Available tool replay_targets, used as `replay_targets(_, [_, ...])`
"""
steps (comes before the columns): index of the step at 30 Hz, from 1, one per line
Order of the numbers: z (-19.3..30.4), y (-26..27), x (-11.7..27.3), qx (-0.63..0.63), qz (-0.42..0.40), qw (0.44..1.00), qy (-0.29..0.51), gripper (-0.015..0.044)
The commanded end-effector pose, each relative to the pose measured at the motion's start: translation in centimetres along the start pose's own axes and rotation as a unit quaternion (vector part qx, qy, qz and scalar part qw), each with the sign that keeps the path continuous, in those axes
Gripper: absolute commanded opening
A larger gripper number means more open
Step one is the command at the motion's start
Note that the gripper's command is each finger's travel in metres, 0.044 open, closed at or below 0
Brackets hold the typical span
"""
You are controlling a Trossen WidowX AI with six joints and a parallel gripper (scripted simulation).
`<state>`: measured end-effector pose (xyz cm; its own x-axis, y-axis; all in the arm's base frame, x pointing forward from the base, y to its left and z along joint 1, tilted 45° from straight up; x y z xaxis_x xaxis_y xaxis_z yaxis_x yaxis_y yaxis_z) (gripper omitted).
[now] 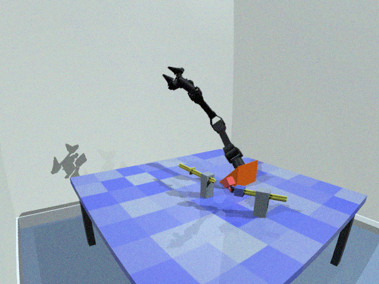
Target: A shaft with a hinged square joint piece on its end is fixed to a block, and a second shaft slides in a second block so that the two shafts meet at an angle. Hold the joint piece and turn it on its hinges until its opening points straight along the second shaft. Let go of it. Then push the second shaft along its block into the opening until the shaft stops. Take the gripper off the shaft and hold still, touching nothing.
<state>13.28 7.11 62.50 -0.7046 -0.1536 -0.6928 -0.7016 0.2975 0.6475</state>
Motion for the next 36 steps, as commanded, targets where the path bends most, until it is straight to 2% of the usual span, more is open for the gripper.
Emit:
replay_targets(1, [2.1,-1.6,-0.8,0.016,0.028,0.999,0.035,0.0440])
replay_targets(17, [12.7,-11.1,-2.1,0.087,0.221,0.951,0.201,0.0440])
replay_targets(36, [22.5,-20.7,2.1,0.188,0.405,0.816,0.368,0.0440])
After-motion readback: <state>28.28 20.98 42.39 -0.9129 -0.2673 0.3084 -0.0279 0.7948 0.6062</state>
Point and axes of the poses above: the point midway between the two fingers, 35 mm back from their tips, its own x axis back along the fingers, its own y axis across the jaws, z = x × y, the point moved 9 cm from there along x, back along the fingers, and after that the axes turned 14 degrees about x, right-handed, at the moved point
